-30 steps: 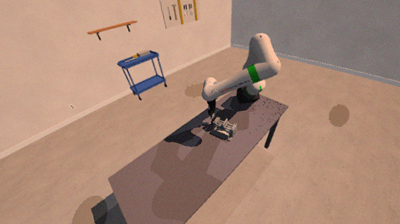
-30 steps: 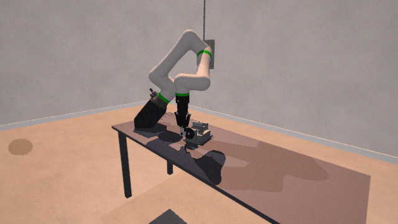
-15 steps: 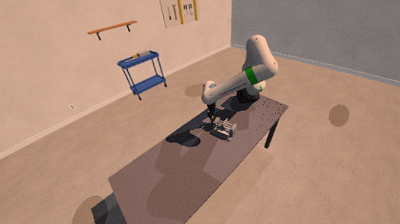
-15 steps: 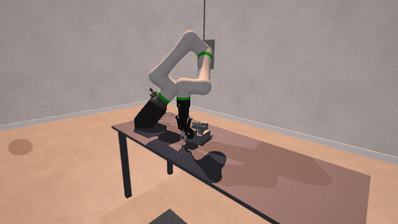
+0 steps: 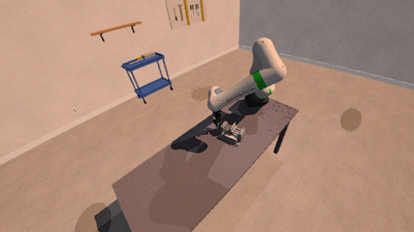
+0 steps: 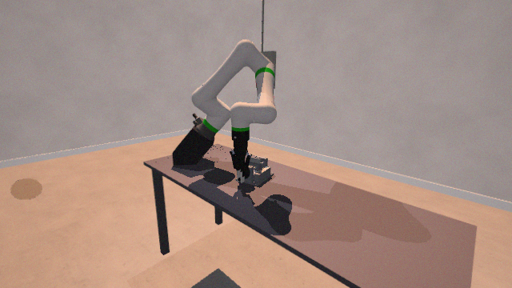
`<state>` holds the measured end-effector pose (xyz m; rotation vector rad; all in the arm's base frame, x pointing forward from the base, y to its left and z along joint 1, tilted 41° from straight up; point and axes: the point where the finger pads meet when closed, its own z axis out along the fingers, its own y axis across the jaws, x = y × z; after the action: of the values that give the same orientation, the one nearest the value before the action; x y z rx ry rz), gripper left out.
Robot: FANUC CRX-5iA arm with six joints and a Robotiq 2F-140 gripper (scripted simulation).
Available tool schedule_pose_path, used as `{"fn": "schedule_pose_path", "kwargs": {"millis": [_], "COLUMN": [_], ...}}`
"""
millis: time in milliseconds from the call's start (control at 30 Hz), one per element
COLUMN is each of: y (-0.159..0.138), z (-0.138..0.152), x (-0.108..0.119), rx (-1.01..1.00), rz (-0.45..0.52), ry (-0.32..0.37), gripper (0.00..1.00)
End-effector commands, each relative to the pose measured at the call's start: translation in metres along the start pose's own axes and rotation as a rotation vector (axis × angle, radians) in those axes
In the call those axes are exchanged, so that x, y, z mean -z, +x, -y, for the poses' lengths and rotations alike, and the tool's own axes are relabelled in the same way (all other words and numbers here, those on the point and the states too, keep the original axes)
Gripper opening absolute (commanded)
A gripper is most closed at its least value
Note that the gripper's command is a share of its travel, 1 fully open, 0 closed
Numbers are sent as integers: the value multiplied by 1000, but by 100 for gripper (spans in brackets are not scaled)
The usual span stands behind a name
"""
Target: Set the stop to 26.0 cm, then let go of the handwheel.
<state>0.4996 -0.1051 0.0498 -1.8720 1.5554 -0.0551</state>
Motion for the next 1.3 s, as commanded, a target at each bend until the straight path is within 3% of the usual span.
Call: {"fn": "schedule_pose_path", "kwargs": {"millis": [0,600,1267], "y": [0,0,0], "z": [4,24,-1], "x": [1,32,60], "rx": [0,0,0], "rz": [0,0,0], "ry": [0,0,0], "gripper": [4,4,4]}}
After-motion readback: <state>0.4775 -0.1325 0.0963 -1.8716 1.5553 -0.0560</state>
